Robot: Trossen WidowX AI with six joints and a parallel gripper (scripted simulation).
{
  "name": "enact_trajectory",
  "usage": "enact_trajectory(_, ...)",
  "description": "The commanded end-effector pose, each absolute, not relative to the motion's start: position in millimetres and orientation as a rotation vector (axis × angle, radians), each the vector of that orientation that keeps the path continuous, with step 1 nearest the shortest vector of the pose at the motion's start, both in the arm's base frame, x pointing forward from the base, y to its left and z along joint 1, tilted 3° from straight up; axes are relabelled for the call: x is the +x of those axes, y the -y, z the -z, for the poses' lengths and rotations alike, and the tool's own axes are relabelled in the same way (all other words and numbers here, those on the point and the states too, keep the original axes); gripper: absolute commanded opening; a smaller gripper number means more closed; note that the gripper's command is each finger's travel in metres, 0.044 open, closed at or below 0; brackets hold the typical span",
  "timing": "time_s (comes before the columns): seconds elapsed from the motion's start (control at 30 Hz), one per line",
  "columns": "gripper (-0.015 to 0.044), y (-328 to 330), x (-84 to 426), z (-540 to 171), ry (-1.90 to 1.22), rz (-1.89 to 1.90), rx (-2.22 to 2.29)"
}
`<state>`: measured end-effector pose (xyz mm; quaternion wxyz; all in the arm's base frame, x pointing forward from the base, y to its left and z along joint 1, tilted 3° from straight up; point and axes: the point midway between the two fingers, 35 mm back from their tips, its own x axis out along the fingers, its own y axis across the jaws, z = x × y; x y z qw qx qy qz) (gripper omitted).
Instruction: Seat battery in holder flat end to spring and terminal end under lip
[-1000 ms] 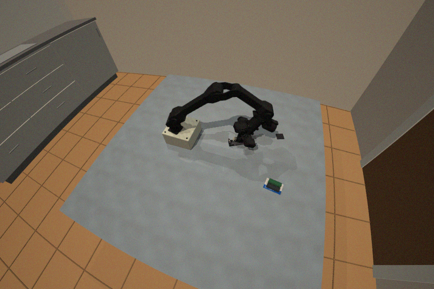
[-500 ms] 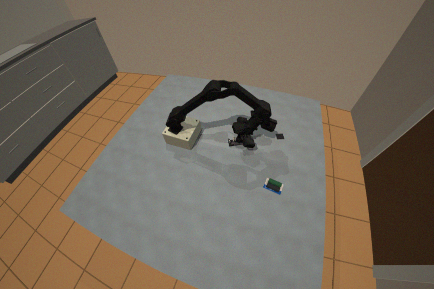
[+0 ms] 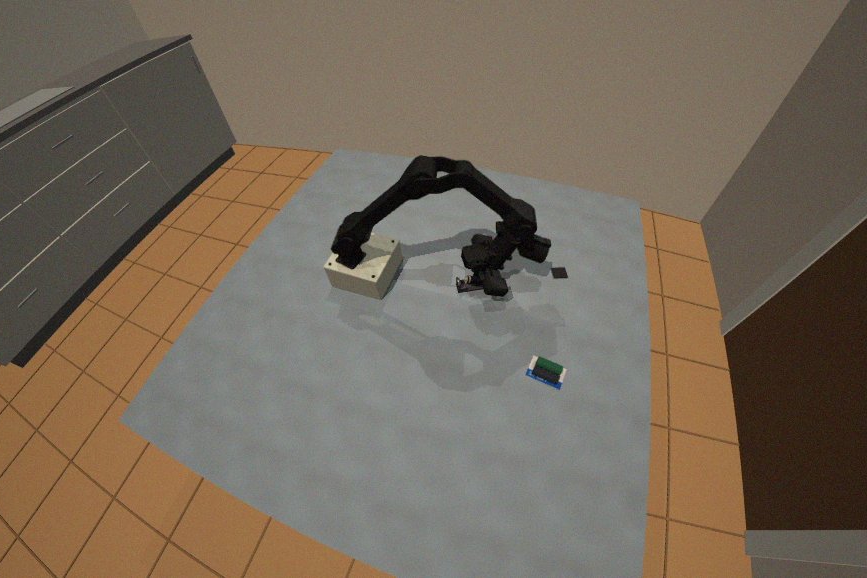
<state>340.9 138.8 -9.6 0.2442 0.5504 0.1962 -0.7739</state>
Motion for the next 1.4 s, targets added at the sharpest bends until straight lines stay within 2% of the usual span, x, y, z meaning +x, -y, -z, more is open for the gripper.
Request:
enact_trajectory(0.0, 0.0073, -141.2, 344.3, 12.9, -0.556, 2.090, 1.542)
enact_trajectory(1.37, 0.0073, -137.0, 339.5, 17.6, -0.631, 1.965, 1.723)
